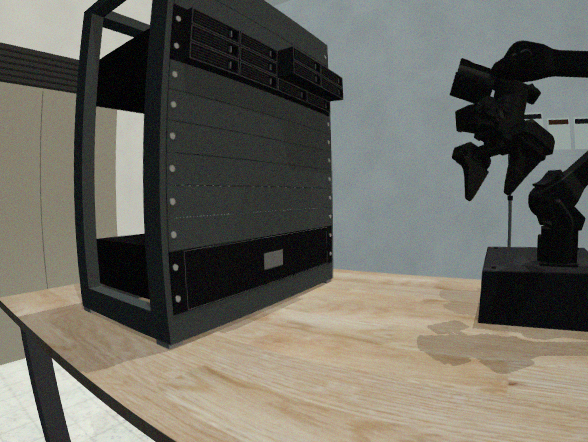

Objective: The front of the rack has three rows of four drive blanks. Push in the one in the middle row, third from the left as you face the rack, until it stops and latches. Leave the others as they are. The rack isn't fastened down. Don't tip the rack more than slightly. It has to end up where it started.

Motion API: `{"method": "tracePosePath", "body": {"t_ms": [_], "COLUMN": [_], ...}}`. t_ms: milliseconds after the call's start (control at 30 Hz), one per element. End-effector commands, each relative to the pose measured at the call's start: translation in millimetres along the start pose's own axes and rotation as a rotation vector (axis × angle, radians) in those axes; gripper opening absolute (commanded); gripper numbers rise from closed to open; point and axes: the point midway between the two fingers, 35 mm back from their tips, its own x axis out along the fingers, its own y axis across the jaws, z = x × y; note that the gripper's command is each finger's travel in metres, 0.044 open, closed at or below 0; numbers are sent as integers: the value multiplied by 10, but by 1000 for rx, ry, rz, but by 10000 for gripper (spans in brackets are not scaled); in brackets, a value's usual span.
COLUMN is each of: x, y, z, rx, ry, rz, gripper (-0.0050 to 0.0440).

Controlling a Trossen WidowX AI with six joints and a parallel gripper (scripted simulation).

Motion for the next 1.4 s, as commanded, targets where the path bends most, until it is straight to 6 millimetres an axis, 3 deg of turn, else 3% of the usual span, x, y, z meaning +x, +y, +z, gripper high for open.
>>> {"method": "tracePosePath", "body": {"t_ms": [0, 867, 1367], "x": [-70, -397, -855], "y": [-76, -564, -880], "z": [128, 699, 1074], "rx": [68, 643, 1064], "ry": [-57, -428, -794], "rz": [-49, -199, -169], "gripper": [440, 440, 440]}}
